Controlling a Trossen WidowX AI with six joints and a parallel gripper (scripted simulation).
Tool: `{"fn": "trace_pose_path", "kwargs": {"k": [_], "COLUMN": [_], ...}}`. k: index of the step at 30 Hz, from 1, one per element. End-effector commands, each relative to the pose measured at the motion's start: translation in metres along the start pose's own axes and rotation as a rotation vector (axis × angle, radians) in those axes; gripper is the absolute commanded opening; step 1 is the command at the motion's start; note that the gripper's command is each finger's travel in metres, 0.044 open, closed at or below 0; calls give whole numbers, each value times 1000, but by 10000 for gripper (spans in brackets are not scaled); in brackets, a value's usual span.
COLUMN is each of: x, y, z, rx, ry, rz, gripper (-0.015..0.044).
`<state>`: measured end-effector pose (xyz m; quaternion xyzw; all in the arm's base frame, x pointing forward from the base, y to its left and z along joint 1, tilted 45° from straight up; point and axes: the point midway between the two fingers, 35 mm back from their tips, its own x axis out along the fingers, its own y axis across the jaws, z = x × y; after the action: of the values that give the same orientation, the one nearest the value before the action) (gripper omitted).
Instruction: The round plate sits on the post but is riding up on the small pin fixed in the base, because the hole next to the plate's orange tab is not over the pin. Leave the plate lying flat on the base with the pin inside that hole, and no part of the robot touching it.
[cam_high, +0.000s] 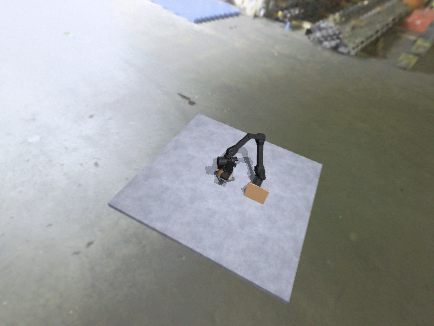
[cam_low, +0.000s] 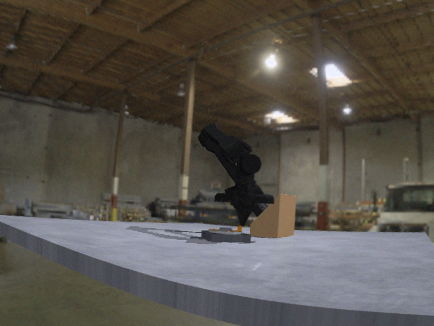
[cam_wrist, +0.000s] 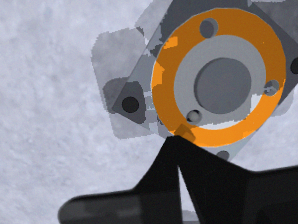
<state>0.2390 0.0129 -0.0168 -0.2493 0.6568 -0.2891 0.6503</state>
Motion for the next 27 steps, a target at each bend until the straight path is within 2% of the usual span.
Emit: {"fn": "trace_pose_path", "kwargs": {"k": [1, 7, 27], "x": [-12, -39, -34], "y": [1, 0, 0], "z": [1, 0, 0], "rx": [2, 2, -2], "ry": [0, 0, -5], "rz": [5, 5, 3], "gripper": [0, 0, 0]}}
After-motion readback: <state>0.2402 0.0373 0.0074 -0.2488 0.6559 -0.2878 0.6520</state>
